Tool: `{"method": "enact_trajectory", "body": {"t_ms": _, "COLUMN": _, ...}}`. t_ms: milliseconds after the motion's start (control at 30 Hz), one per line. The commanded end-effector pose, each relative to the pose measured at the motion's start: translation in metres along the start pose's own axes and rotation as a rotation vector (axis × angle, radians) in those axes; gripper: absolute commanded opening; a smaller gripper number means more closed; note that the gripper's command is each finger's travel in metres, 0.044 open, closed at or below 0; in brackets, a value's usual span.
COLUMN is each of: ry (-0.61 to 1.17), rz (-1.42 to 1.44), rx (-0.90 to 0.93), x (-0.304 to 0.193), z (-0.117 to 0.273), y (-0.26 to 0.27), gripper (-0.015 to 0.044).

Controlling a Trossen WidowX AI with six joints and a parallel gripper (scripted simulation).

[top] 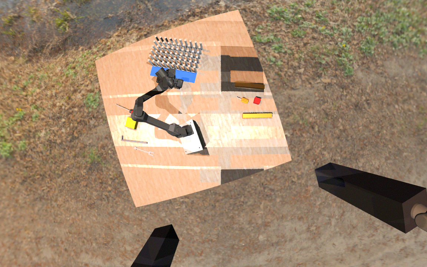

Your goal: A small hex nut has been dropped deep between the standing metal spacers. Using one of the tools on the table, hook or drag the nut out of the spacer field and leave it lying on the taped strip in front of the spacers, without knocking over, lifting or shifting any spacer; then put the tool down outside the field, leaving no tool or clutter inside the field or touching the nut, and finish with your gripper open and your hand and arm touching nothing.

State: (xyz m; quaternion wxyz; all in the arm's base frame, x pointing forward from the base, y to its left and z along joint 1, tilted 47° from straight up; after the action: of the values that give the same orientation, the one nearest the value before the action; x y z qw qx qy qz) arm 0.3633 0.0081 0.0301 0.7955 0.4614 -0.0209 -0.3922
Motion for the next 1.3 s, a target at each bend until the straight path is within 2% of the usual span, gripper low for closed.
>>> {"method": "enact_trajectory", "body": {"t_ms": 0, "ry": 0.003, "rz": -0.003, "rx": 0.001, "x": -0.004, "z": 0.002, "y": 0.0, "gripper": 0.0}}
{"method": "enact_trajectory", "body": {"t_ms": 1267, "ry": 0.004, "rz": -0.004, "rx": 0.001, "x": -0.025, "z": 0.008, "y": -0.003, "gripper": 0.0}}
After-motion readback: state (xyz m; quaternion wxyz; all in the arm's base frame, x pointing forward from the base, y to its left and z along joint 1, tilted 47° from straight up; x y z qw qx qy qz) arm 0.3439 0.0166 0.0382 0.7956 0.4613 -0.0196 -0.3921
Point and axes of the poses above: the point midway between the two fingers, 35 mm back from their tips, its own z axis back along the fingers, its own y axis across the jaws, x = y × z, the point moved 10 cm from there along z, back along the fingers, and after that the axes turned 9 degrees about -z, right-handed, at the moved point
